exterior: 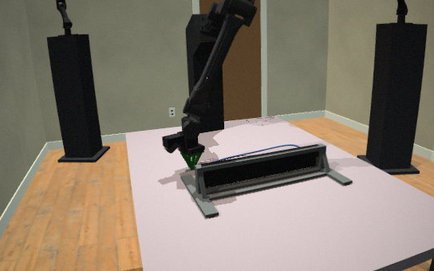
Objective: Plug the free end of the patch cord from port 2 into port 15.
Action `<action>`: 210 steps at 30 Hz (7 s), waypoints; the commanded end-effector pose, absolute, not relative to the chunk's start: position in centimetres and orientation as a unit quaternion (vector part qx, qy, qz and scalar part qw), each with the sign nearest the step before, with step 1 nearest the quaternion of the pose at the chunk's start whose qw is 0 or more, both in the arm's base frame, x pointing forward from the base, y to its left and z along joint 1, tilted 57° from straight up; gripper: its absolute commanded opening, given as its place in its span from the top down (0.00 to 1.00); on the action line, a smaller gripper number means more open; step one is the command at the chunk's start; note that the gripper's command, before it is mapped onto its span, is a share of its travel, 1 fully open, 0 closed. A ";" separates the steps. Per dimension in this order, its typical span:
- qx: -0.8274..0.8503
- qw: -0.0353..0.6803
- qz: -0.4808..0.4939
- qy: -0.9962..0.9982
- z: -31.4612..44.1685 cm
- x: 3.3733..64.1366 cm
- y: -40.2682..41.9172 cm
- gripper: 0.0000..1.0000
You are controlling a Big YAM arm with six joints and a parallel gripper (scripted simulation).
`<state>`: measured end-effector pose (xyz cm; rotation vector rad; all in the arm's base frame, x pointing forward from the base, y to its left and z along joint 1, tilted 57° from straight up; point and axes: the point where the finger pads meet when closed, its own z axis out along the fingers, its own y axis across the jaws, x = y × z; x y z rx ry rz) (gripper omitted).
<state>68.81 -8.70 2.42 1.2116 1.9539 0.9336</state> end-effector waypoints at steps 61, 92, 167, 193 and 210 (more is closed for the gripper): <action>0.458 0.327 0.358 0.745 3.3 68.2 -8.3 1.00; 0.463 0.330 0.352 0.743 6.0 64.1 -10.8 1.00; 0.461 0.324 0.352 0.747 5.6 63.3 -10.4 1.00; 0.413 0.346 0.337 0.772 7.6 63.4 -8.3 1.00; 0.317 0.383 0.293 0.817 9.9 63.0 -5.4 1.00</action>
